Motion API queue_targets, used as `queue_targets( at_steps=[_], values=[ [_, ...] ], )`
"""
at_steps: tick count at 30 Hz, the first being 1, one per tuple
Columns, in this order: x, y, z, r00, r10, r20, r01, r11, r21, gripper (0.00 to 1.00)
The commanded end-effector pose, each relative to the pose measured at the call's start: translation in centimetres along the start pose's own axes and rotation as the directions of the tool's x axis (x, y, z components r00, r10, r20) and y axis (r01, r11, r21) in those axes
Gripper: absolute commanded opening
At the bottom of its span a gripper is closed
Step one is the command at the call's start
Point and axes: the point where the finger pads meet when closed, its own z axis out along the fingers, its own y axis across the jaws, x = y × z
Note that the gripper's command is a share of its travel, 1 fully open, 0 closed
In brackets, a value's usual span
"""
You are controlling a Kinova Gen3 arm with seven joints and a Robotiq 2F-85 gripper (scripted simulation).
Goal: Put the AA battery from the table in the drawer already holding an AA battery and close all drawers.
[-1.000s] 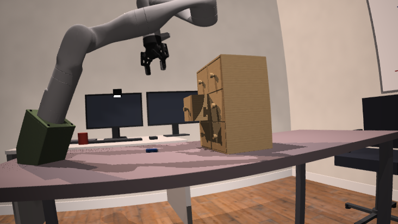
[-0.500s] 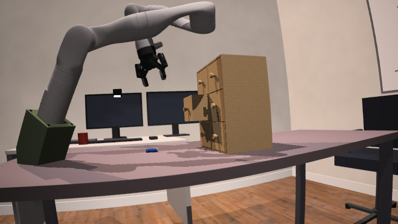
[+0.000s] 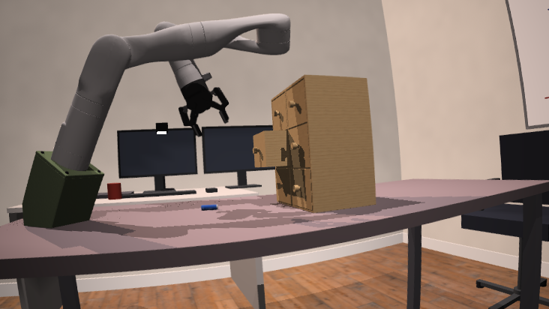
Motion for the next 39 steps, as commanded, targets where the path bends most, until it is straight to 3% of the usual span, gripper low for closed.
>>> queue_targets(
  at_steps=[1,9,11,26,28,39],
  values=[
    [0.2,-0.9,0.5,0.973,-0.228,0.027,0.221,0.963,0.157,1.00],
    [-0.2,-2.1,2.7,0.935,-0.355,0.028,0.352,0.933,0.079,1.00],
    [-0.2,-2.1,2.7,0.935,-0.355,0.028,0.352,0.933,0.079,1.00],
    [-0.9,-4.1,6.3,0.817,-0.572,0.078,0.577,0.815,-0.063,1.00],
    [-0.9,-4.1,6.3,0.817,-0.572,0.078,0.577,0.815,-0.063,1.00],
    [-1.3,-5.3,8.5,0.684,-0.720,0.117,0.729,0.667,-0.154,1.00]
  ],
)
